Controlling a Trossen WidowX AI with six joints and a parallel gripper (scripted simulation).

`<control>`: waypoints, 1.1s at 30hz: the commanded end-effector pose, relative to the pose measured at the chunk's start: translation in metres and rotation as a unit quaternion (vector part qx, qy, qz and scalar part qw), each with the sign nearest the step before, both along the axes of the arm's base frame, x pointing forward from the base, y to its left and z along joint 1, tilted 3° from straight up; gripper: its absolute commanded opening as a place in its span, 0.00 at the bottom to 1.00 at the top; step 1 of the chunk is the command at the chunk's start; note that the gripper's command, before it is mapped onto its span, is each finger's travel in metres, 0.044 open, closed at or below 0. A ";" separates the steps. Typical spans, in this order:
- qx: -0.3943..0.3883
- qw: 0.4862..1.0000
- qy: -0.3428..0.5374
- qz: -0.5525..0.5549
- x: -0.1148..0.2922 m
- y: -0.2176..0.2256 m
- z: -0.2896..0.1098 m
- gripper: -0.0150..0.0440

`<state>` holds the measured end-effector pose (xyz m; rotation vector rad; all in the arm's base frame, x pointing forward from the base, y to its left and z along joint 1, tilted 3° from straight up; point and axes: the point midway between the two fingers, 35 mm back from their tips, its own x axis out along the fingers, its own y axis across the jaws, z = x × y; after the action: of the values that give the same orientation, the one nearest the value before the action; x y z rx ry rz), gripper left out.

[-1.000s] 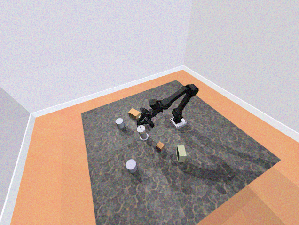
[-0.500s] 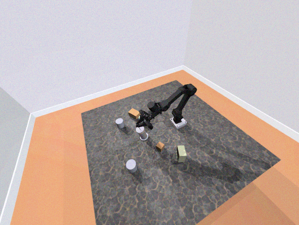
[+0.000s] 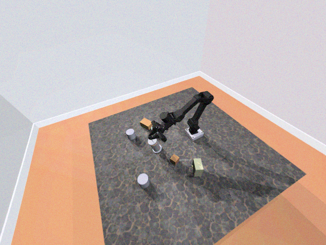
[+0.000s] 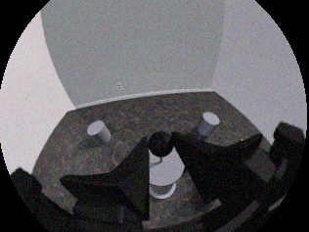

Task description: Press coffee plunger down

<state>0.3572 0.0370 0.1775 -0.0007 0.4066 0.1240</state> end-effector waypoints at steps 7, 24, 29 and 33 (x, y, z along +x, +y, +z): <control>0.002 1.000 0.030 -0.002 0.000 0.000 -0.017 0.45; 0.002 1.000 0.030 -0.002 0.003 0.001 -0.016 0.45; 0.002 1.000 0.030 -0.002 0.004 0.001 -0.015 0.45; 0.002 1.000 0.030 -0.002 0.004 0.001 -0.015 0.45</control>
<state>0.3615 0.0376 0.1693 -0.0009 0.4401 0.1240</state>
